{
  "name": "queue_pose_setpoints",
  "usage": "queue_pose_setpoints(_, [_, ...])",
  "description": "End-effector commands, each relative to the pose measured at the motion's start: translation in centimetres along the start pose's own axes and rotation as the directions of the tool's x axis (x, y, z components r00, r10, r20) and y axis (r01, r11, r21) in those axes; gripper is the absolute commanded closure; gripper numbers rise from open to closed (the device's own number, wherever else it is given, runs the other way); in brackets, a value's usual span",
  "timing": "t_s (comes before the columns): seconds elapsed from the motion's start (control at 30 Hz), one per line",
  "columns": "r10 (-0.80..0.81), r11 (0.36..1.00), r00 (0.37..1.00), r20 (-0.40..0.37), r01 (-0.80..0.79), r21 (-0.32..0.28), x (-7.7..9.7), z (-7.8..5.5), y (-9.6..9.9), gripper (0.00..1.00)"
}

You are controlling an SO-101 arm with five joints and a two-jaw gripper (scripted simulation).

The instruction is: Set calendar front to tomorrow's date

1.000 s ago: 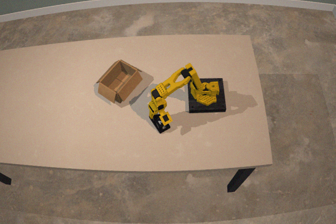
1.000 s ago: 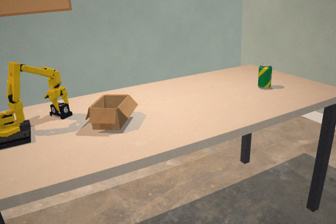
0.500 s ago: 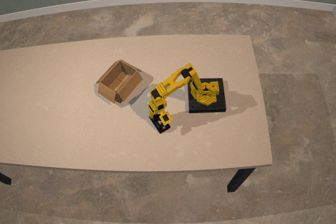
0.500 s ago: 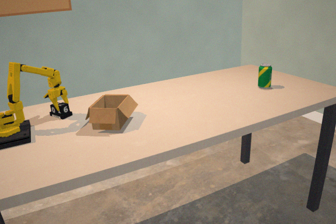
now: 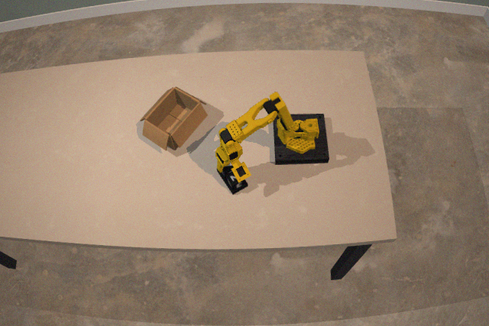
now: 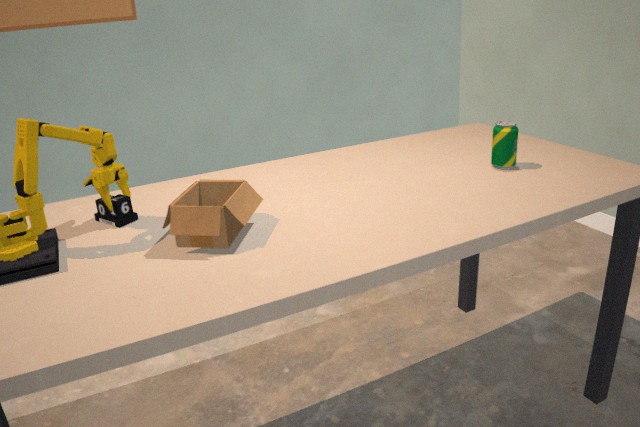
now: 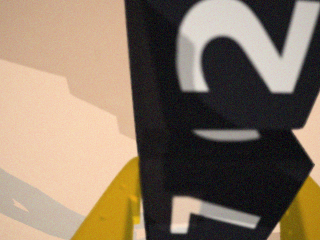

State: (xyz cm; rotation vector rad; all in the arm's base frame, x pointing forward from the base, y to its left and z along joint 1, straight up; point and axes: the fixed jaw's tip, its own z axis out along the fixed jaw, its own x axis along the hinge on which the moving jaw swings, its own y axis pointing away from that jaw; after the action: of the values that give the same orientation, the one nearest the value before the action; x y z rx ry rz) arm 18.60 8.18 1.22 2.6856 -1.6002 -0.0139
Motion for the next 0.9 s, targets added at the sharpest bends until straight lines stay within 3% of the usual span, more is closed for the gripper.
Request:
queue_pose_setpoints(0.0, [0.014, 1.0, 1.0, 0.001, -0.014, 0.017, 0.1, -0.4, -0.3, 1.0])
queue_pose_setpoints(0.6, [0.014, 1.0, 1.0, 0.0, -0.014, 0.017, 0.1, -0.8, -0.3, 1.0])
queue_pose_setpoints(0.87, [0.014, 1.0, 1.0, 0.0, -0.014, 0.017, 0.1, -1.7, -0.3, 1.0])
